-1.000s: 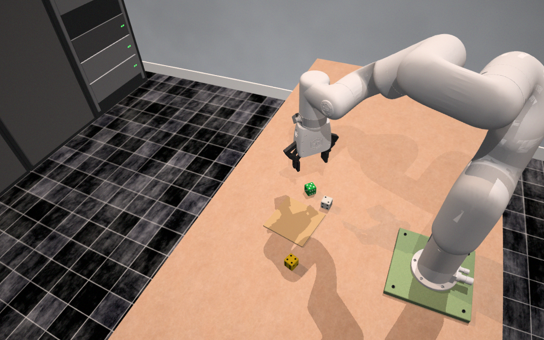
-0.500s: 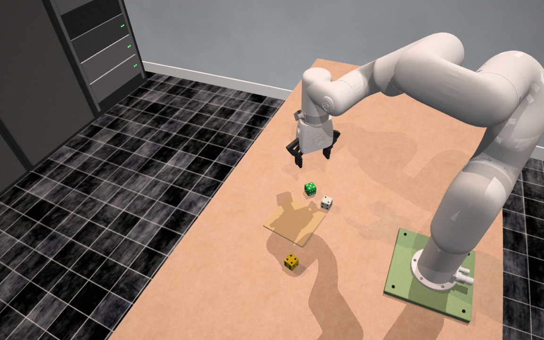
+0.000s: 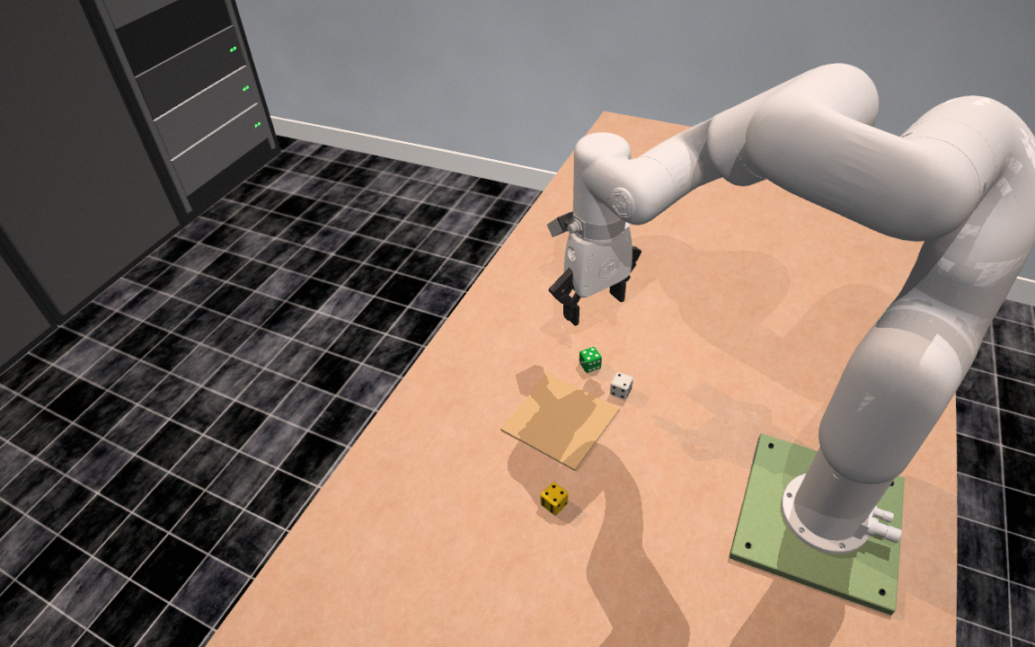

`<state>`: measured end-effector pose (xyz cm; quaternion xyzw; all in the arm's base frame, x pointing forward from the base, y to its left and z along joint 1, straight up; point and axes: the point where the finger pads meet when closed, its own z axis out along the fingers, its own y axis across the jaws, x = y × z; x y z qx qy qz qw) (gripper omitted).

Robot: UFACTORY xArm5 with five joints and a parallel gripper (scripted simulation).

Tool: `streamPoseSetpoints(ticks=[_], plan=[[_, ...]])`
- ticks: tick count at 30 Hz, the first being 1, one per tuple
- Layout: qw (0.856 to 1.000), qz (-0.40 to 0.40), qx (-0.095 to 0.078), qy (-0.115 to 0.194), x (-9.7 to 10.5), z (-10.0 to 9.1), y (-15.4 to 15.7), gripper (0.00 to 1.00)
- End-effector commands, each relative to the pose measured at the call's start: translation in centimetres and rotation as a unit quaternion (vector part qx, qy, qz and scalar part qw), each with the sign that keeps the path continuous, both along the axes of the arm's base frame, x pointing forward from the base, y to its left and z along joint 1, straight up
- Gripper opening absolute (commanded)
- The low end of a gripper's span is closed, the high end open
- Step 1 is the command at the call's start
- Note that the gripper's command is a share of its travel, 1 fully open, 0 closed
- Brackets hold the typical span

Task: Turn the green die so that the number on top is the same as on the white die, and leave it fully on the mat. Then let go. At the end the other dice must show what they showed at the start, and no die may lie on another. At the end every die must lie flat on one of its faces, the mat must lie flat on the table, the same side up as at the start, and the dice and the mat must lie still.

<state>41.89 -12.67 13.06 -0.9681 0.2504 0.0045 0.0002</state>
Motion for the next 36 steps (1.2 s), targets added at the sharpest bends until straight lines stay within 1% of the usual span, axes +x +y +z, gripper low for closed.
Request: streamPoseSetpoints(ticks=[1, 3, 4, 5, 10, 17, 19, 21, 23, 28, 29, 31, 32, 33, 34, 36], plan=[[0.997, 0.074, 0.0, -0.003, 0.2, -0.3, 0.0, 1.0], [0.997, 0.08, 0.0, -0.003, 0.2, -0.3, 0.0, 1.0], [0.993, 0.116, 0.0, -0.003, 0.2, -0.5, 0.0, 1.0], [0.991, 0.133, 0.0, -0.003, 0.2, -0.6, 0.0, 1.0], [0.981, 0.192, 0.0, -0.003, 0.2, -1.0, 0.0, 1.0], [0.958, 0.286, 0.001, -0.003, 0.2, -1.5, 0.0, 1.0], [0.958, 0.286, 0.001, -0.003, 0.2, -1.5, 0.0, 1.0], [0.942, 0.336, 0.001, -0.003, 0.2, -1.9, 0.0, 1.0], [0.936, 0.352, 0.002, -0.003, 0.2, -2.0, 0.0, 1.0], [0.908, 0.418, 0.002, -0.003, 0.2, -2.4, 0.0, 1.0], [0.905, 0.426, 0.002, -0.003, 0.2, -2.4, 0.0, 1.0], [0.891, 0.454, 0.002, -0.003, 0.2, -2.6, 0.0, 1.0], [0.888, 0.46, 0.002, -0.003, 0.2, -2.7, 0.0, 1.0], [0.878, 0.478, 0.002, -0.003, 0.2, -2.8, 0.0, 1.0], [0.872, 0.49, 0.002, -0.003, 0.2, -2.9, 0.0, 1.0], [0.872, 0.49, 0.002, -0.003, 0.2, -2.9, 0.0, 1.0]])
